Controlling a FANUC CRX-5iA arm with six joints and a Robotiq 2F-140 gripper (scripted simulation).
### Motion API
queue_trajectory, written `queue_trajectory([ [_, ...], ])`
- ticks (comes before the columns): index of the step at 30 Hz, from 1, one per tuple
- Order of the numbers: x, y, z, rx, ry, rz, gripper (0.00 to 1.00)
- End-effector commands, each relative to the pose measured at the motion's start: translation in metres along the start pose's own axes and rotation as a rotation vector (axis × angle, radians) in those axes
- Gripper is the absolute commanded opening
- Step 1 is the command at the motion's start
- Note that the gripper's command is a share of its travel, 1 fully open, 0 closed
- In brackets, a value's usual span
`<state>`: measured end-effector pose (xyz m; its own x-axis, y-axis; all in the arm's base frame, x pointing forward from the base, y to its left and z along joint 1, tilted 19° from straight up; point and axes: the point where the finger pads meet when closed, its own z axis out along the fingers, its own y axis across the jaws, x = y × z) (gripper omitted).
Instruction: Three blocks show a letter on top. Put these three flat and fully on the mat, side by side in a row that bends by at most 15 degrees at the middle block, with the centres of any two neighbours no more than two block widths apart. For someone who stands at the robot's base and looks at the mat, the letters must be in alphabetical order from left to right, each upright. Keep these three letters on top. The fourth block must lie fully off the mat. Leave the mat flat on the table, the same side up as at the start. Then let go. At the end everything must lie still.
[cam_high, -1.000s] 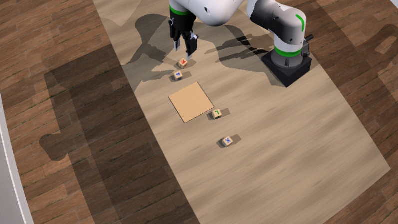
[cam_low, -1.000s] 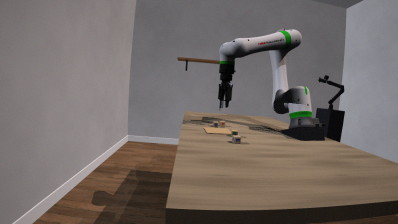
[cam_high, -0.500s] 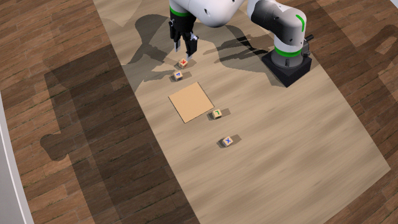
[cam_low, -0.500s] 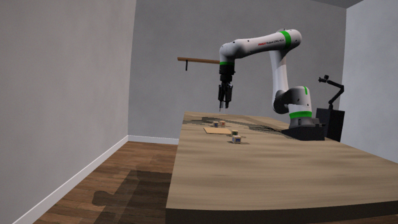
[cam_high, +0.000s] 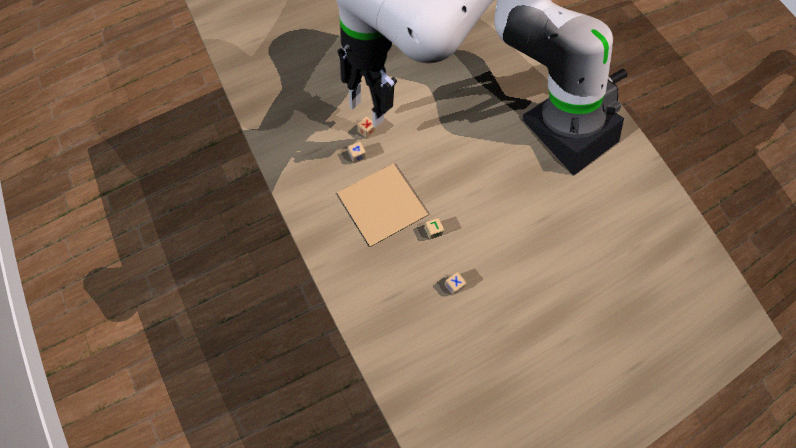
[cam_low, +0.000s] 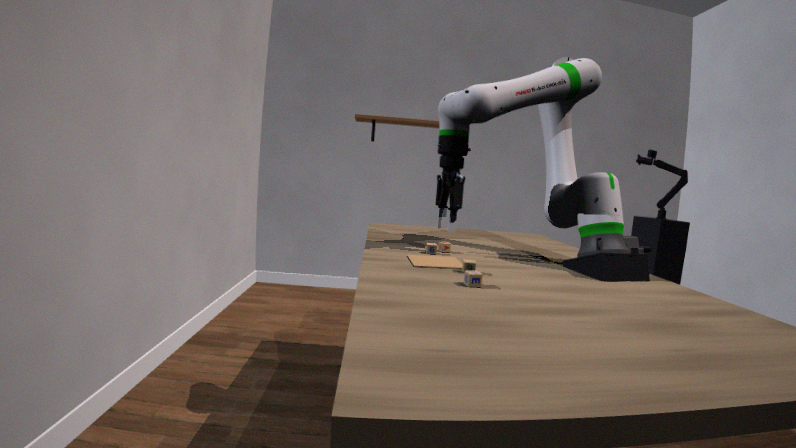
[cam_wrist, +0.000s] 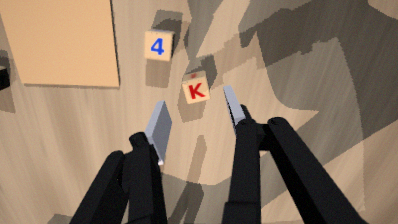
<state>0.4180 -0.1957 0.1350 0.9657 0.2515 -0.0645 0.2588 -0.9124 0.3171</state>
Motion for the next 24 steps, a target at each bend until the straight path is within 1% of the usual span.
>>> queue_trajectory([
  [1,0.000,0.000,0.003,0.000,0.000,0.000,0.40],
  [14,0.000,0.000,0.021,0.000,0.000,0.000,0.40],
  [24,0.000,0.000,0.027,0.000,0.000,0.000,0.40],
])
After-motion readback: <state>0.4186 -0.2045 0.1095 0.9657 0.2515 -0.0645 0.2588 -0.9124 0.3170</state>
